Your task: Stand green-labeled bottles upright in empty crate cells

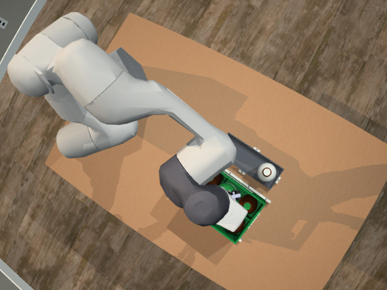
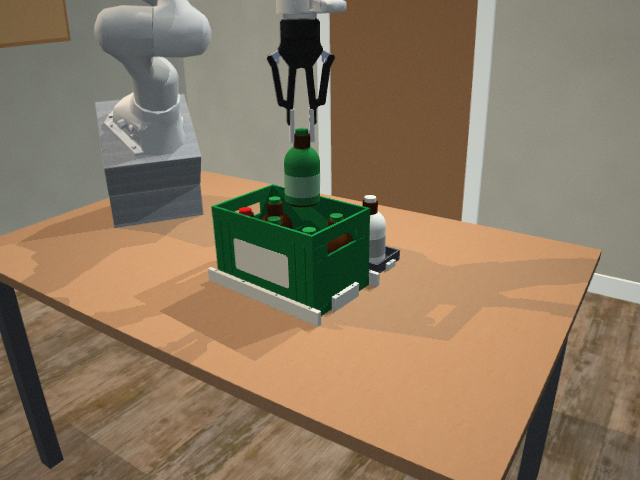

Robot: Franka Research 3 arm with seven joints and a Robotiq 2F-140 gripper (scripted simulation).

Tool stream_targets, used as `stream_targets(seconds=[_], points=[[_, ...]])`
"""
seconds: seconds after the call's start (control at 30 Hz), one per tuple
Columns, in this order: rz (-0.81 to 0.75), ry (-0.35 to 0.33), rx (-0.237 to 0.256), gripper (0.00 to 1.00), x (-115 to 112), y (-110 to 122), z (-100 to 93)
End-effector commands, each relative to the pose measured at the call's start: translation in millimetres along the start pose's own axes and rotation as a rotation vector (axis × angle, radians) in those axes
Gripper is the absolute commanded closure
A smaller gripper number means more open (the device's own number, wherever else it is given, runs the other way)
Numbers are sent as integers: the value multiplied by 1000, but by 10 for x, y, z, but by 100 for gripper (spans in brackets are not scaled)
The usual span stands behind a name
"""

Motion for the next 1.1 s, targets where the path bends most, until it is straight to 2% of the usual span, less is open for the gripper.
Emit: stream_targets(seconds=[0.0,0.47,1.07], points=[[-6,11,11,100,24,-36,3],[-6,11,11,100,26,-37,153],[-6,11,11,100,26,-38,201]])
Point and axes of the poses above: the point where the finger pads meet when closed, its own z axis out along the fingers, its own y axis across the jaws, x = y × z, the point moved 5 cm from there along -z, back along the fingers, and after that the axes turned 10 degrees about z, right-handed, at the moved point
